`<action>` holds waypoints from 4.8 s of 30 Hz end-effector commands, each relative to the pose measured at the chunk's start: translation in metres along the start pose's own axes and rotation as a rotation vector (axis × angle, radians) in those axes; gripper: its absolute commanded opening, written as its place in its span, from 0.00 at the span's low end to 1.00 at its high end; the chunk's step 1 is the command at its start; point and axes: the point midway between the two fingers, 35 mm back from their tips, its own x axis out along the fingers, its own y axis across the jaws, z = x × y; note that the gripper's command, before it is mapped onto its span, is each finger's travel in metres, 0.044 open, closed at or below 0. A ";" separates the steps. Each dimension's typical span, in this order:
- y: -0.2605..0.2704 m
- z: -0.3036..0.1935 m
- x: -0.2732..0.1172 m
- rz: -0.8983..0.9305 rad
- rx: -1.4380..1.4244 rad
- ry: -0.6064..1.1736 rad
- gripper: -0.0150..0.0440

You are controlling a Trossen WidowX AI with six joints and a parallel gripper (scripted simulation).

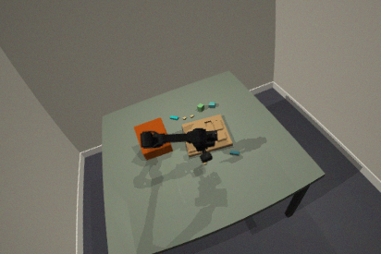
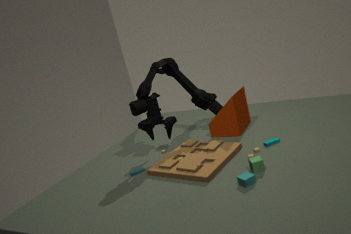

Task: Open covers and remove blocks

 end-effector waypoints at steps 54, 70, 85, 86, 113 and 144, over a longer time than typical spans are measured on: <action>0.141 0.109 0.030 -0.007 -1.938 -0.003 0.25; 0.142 0.110 0.046 -0.008 -1.938 -0.002 0.25; 0.136 0.109 0.050 -0.008 -1.938 -0.001 0.25; 0.134 0.108 0.050 -0.008 -1.938 -0.001 0.25; 0.131 0.107 0.051 -0.004 -0.323 -0.006 0.25; 0.136 0.109 0.039 0.004 1.301 -0.008 0.25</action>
